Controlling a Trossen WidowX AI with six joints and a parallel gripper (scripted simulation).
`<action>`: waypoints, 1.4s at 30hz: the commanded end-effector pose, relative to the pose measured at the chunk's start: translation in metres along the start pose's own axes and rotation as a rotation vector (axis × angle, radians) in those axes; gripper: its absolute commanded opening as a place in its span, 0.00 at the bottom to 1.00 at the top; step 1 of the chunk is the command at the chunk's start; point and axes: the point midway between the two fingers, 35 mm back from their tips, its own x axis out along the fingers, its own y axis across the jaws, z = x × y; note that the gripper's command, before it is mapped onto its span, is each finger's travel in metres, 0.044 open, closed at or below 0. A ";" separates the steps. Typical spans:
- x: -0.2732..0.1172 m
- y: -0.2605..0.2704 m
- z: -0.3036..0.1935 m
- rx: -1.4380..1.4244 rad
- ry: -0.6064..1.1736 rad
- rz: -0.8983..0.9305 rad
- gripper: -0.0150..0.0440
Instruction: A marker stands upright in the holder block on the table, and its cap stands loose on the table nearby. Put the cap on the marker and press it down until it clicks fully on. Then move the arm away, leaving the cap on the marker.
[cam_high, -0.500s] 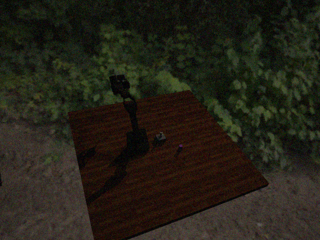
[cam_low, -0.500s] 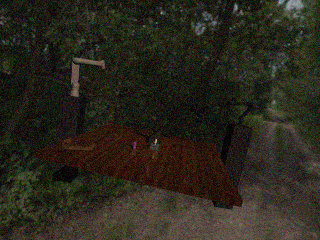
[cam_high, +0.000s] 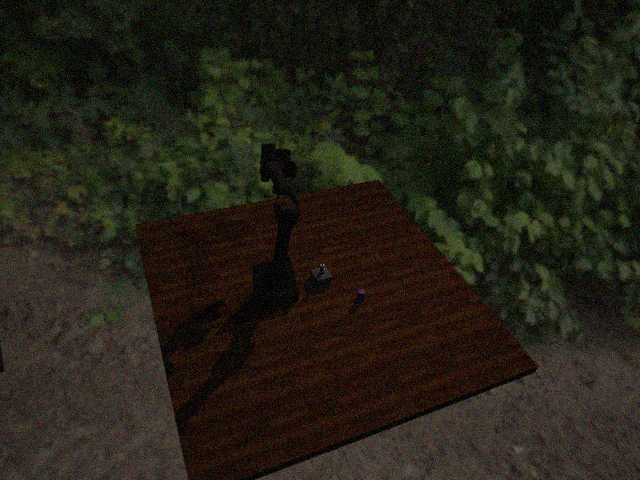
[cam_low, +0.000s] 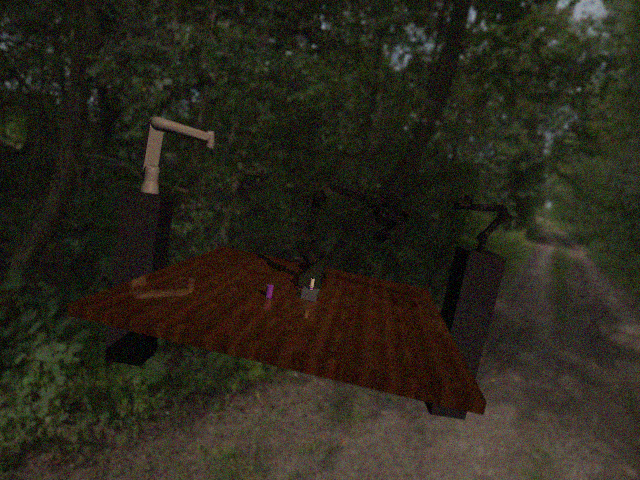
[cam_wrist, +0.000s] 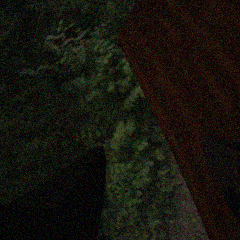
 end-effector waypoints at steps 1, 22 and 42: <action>0.026 -0.021 0.063 0.059 -0.017 -0.125 0.68; 0.061 -0.203 0.309 0.340 -0.065 -0.681 0.68; -0.010 -0.370 0.396 0.529 -0.026 -1.051 0.68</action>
